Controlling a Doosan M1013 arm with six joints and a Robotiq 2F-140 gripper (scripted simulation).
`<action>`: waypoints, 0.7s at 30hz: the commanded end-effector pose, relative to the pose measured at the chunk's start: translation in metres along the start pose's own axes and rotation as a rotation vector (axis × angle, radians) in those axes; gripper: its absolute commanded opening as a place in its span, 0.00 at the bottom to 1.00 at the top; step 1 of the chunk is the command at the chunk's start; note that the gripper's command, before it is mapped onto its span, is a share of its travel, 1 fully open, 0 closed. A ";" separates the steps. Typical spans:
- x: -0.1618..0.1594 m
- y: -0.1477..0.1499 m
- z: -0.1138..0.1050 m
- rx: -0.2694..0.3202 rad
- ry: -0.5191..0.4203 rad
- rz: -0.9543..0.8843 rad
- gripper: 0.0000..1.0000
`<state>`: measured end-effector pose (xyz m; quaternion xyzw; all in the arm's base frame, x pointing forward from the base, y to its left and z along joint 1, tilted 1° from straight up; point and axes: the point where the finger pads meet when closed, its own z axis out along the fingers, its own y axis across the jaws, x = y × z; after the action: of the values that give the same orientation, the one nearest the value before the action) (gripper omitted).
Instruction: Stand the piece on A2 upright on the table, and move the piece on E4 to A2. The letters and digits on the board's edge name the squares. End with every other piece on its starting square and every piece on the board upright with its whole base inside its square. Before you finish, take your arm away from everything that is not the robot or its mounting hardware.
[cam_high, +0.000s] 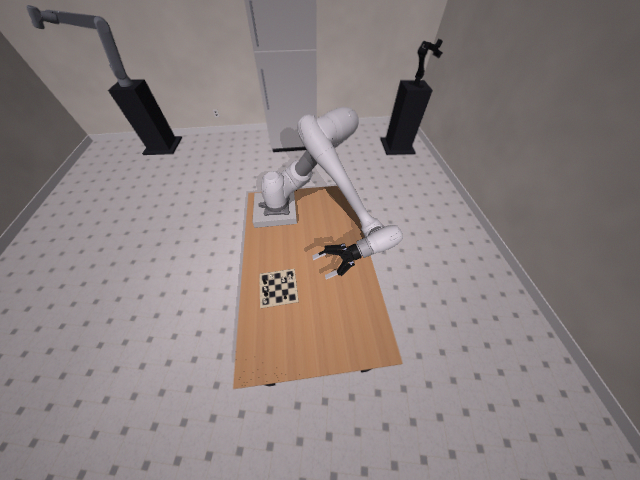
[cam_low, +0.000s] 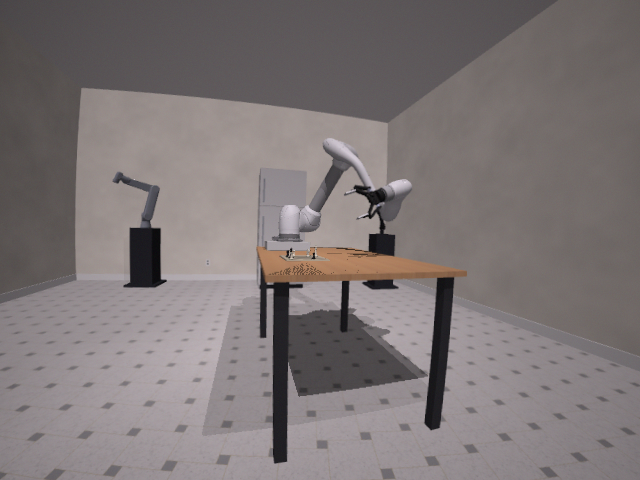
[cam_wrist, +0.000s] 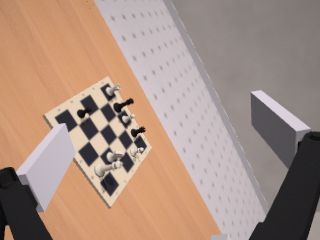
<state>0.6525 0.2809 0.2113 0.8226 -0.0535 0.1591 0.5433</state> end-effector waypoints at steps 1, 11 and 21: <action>0.000 0.000 0.000 0.000 -0.001 0.004 1.00; -0.026 -0.044 0.031 -0.002 -0.044 0.317 1.00; -0.057 -0.086 0.063 -0.024 -0.092 0.647 1.00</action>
<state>0.6397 0.2605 0.1229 0.7884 -0.2667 0.2521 0.4937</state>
